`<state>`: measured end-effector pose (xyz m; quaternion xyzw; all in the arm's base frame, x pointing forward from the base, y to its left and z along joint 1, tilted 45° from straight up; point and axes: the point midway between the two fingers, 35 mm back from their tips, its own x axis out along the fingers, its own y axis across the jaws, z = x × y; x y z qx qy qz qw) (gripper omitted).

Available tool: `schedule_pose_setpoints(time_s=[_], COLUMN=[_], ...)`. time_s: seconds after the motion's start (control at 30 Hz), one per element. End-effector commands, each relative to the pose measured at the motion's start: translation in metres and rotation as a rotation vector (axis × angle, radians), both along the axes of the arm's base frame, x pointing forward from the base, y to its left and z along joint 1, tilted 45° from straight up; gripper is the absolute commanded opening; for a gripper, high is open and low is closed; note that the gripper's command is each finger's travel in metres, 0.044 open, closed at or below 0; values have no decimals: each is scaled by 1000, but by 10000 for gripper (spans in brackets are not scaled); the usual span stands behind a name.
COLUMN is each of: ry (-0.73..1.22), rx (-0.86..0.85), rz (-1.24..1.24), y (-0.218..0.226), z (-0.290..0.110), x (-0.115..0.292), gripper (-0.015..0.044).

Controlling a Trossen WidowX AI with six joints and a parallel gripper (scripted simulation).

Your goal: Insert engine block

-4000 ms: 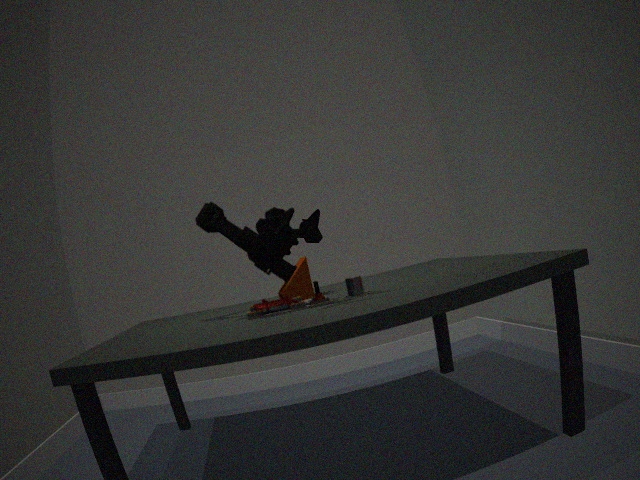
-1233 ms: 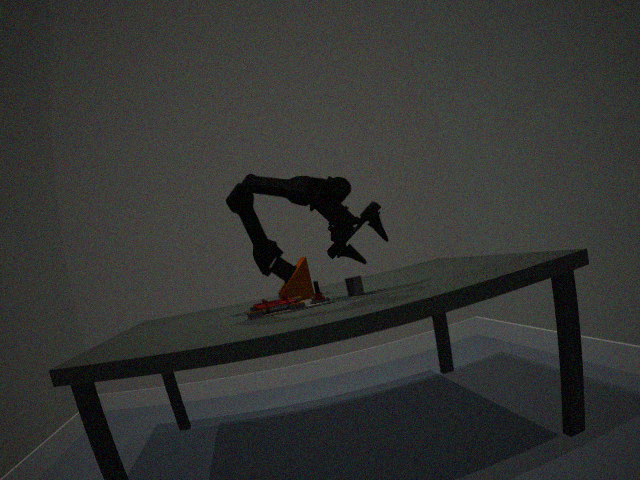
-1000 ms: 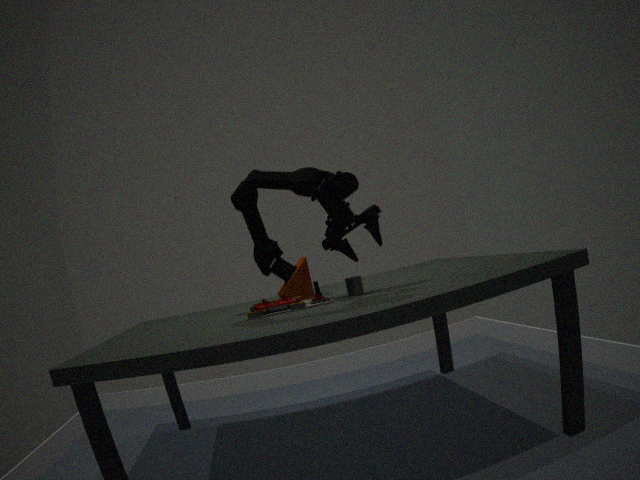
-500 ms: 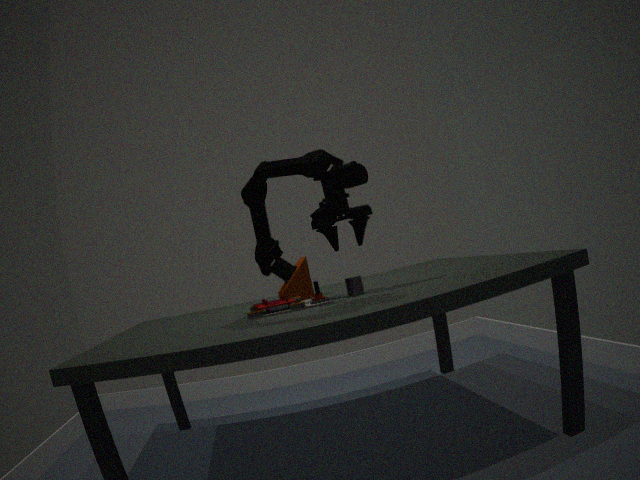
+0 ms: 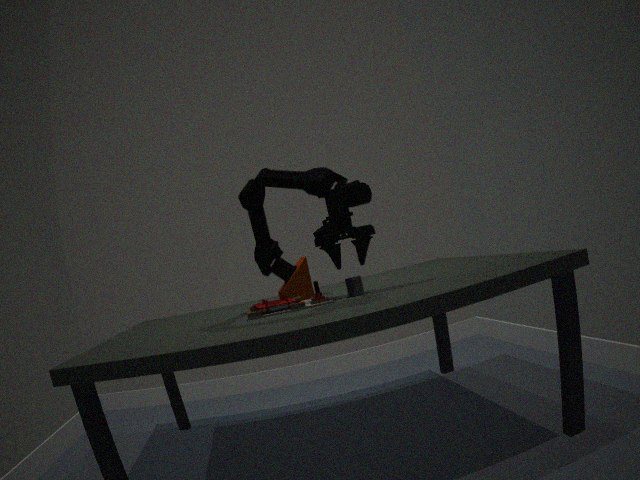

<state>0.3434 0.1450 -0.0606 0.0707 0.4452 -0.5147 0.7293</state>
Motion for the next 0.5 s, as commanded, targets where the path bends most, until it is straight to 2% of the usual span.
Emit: schedule_pose_setpoints(time_s=[0.0, 0.47], ry=[0, 0], rx=[-4, -3], rz=[7, 8], y=[-8, -19], z=[-8, -21], x=[1, 3], gripper=[440, 440])
